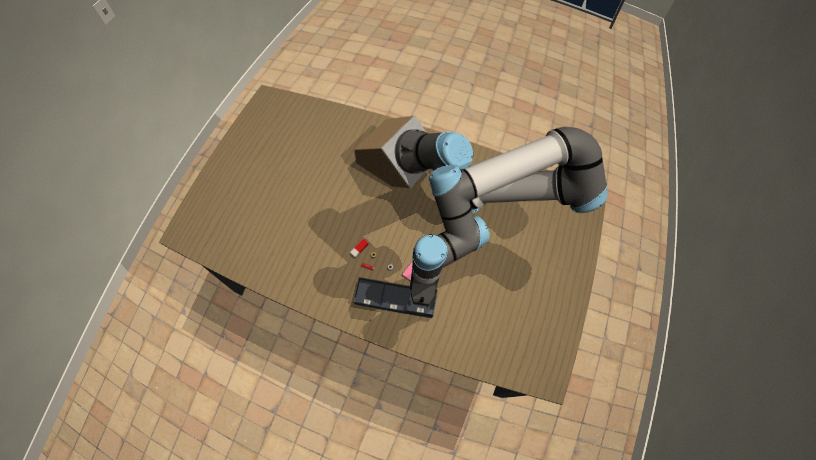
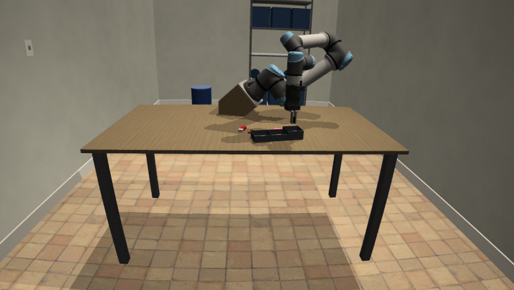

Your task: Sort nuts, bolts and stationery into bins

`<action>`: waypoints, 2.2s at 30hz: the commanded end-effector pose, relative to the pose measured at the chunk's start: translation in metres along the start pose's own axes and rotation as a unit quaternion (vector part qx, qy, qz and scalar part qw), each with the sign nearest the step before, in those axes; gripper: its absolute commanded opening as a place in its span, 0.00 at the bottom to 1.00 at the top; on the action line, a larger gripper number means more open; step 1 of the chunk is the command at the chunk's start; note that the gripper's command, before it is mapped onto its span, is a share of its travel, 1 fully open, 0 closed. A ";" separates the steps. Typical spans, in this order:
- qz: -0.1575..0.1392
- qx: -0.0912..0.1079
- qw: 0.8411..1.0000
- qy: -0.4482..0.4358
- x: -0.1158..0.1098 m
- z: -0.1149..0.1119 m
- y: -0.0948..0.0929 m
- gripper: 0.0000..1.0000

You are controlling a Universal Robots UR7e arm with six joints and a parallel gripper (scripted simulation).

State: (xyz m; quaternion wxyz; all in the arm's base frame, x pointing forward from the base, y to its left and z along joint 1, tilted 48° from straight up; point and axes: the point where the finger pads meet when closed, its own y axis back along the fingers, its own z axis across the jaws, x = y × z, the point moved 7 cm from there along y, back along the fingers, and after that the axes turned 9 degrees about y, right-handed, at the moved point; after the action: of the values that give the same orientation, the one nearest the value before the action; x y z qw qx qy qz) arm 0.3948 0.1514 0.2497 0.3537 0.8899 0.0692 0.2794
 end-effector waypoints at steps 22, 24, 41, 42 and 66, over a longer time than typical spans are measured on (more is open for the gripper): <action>0.000 0.000 1.000 -0.001 0.000 -0.003 -0.047 0.31; 0.000 0.000 1.000 -0.001 0.000 -0.003 -0.053 0.31; 0.000 0.000 1.000 -0.001 0.000 -0.003 -0.059 0.31; 0.000 0.000 1.000 -0.001 0.000 -0.003 -0.059 0.31; 0.000 0.000 1.000 -0.001 0.000 -0.003 -0.059 0.31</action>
State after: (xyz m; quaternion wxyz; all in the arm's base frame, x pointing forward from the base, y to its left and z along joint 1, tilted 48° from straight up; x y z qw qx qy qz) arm 0.3978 0.1968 0.2120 0.3538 0.8901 0.0691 0.2787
